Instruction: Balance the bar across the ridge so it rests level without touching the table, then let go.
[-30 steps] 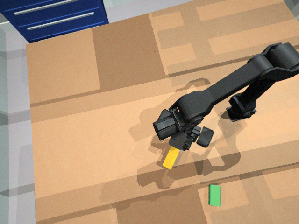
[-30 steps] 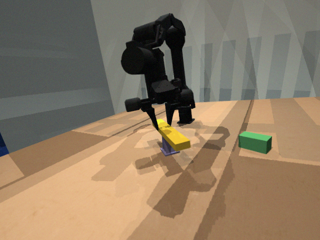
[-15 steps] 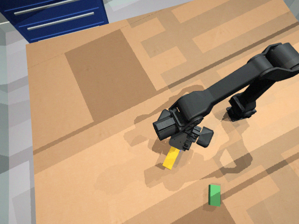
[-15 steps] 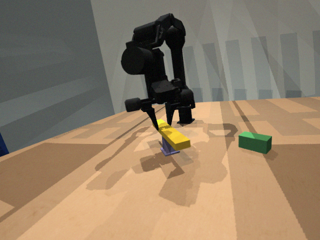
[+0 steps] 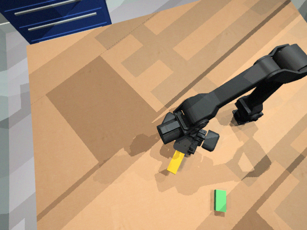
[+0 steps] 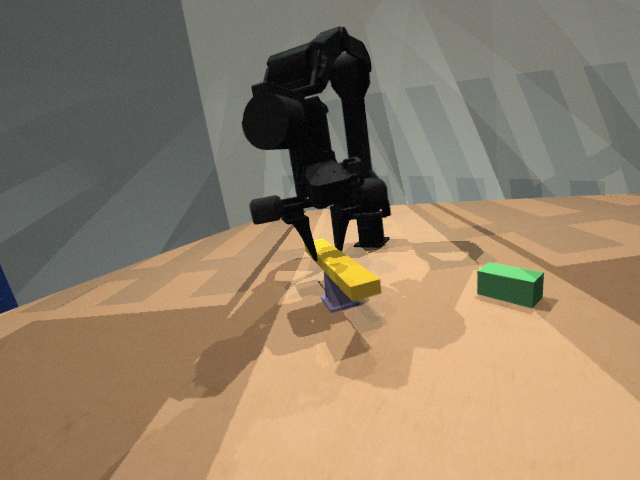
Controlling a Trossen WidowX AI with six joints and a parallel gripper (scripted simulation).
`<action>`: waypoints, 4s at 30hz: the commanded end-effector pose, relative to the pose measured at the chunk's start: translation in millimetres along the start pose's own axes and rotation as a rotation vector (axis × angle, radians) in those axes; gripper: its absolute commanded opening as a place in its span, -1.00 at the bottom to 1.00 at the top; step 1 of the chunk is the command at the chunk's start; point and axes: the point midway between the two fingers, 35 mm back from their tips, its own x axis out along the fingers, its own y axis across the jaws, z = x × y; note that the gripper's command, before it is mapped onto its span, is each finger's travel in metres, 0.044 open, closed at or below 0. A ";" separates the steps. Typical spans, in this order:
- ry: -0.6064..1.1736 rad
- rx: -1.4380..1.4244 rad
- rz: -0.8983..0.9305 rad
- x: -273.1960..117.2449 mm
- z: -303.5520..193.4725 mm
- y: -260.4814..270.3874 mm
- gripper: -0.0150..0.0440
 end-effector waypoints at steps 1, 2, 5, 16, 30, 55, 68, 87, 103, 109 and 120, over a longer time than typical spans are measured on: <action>0.000 0.000 0.000 0.0 -0.1 -0.1 -0.49; 0.000 0.000 0.000 0.0 -0.1 -0.1 -0.49; 0.000 0.000 0.000 0.0 -0.1 -0.1 -0.49; 0.000 0.000 0.000 0.0 -0.1 -0.1 -0.05; 0.000 0.000 0.000 0.0 -0.1 -0.1 0.07; 0.000 0.000 0.000 0.0 -0.1 -0.1 0.09; 0.000 0.000 0.000 0.0 -0.1 -0.1 0.14; 0.000 0.000 0.000 -8.1 1.1 -1.0 1.00; 0.000 0.000 0.000 -99.9 0.1 0.2 1.00; 0.000 0.000 0.000 -99.9 0.1 0.2 1.00; 0.000 0.000 0.000 -99.9 0.1 0.2 1.00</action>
